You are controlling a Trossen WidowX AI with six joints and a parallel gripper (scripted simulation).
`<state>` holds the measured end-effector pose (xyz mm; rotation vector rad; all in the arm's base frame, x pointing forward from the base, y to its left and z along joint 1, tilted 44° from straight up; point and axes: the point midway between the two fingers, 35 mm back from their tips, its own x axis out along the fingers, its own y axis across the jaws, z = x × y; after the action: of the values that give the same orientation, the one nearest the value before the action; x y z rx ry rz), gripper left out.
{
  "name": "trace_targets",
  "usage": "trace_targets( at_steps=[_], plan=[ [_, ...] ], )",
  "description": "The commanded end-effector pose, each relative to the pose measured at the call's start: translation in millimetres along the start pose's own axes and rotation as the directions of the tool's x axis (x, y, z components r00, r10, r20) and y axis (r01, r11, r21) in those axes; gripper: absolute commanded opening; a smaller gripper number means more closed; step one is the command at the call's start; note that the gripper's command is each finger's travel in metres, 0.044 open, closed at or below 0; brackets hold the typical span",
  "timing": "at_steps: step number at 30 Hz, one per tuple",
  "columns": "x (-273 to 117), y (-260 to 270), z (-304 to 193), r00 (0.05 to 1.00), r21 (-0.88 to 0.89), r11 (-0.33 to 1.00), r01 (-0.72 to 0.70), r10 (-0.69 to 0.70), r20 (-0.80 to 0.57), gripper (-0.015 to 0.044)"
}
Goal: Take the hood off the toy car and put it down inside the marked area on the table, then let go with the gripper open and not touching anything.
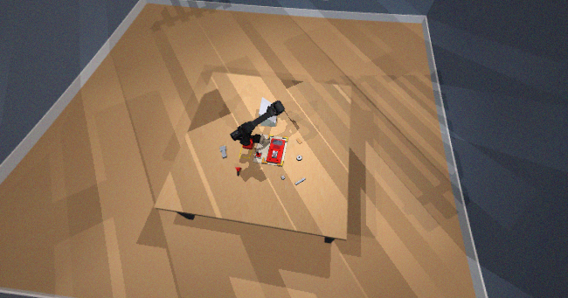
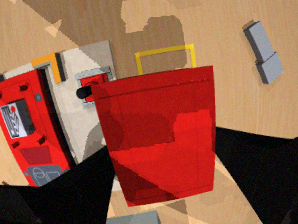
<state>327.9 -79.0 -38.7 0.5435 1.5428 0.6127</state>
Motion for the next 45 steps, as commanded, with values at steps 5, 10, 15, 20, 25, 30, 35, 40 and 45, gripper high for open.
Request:
trace_targets(
  at_steps=[5, 10, 15, 20, 25, 30, 35, 40, 45],
  plan=[
    [1.5, -36.5, -16.8, 1.0, -0.005, 1.0, -0.007, 0.007, 0.001, 0.0],
    [3.8, -36.6, -16.6, 1.0, -0.005, 1.0, -0.007, 0.007, 0.001, 0.0],
    [8.3, -36.7, -16.1, 1.0, -0.005, 1.0, -0.007, 0.007, 0.001, 0.0],
    [12.9, -36.9, -15.7, 1.0, -0.005, 1.0, -0.007, 0.007, 0.002, 0.0],
    [17.6, -37.0, -15.3, 1.0, -0.005, 1.0, -0.007, 0.007, 0.002, 0.0],
    [22.2, -37.0, -15.0, 1.0, -0.005, 1.0, -0.007, 0.007, 0.002, 0.0],
    [26.8, -37.0, -14.8, 1.0, -0.005, 1.0, -0.007, 0.007, 0.002, 0.0],
    [31.4, -37.0, -14.6, 1.0, -0.006, 1.0, -0.007, 0.007, 0.002, 0.0],
    [36.0, -37.0, -14.5, 1.0, -0.006, 1.0, -0.007, 0.007, 0.002, 0.0]
  ],
)
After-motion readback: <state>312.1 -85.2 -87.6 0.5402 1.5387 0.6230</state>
